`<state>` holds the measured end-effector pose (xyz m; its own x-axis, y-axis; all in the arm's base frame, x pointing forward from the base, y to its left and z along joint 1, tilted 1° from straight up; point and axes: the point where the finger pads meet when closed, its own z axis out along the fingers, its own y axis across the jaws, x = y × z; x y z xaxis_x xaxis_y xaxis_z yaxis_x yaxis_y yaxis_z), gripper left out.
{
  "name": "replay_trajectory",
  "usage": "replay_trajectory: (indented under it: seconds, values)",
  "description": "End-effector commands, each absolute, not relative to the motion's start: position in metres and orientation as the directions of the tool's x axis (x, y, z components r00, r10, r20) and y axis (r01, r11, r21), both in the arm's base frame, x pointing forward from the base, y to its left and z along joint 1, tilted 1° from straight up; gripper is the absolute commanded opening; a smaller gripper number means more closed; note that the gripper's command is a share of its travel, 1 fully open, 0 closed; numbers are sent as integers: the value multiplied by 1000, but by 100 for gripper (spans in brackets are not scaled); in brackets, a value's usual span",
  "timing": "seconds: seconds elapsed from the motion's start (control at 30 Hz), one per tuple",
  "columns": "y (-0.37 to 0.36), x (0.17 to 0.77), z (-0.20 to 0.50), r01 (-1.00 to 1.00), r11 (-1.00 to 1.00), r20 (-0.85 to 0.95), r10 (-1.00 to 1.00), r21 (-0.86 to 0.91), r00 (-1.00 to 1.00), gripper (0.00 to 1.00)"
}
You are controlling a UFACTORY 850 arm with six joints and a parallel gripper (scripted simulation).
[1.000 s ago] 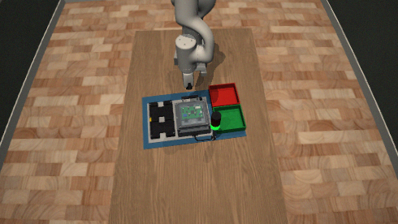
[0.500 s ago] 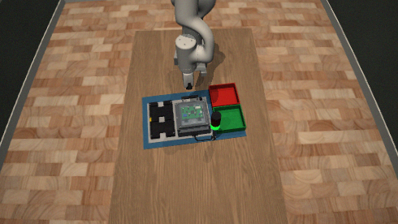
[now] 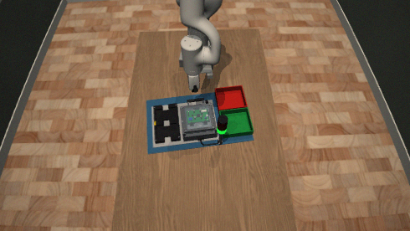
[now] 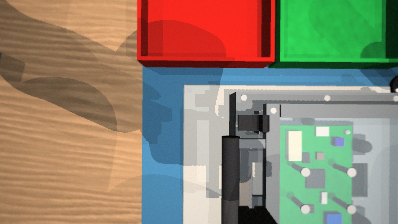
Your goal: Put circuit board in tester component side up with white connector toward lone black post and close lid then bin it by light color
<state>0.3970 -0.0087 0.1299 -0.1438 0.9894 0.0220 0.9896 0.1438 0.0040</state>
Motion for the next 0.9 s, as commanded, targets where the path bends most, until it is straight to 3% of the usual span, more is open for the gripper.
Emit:
replay_trajectory:
  seconds: [0.0,0.87]
  values:
    - [-9,398,131,990,144,22,989,6,-144,0]
    - [-9,398,143,990,141,22,990,6,-141,0]
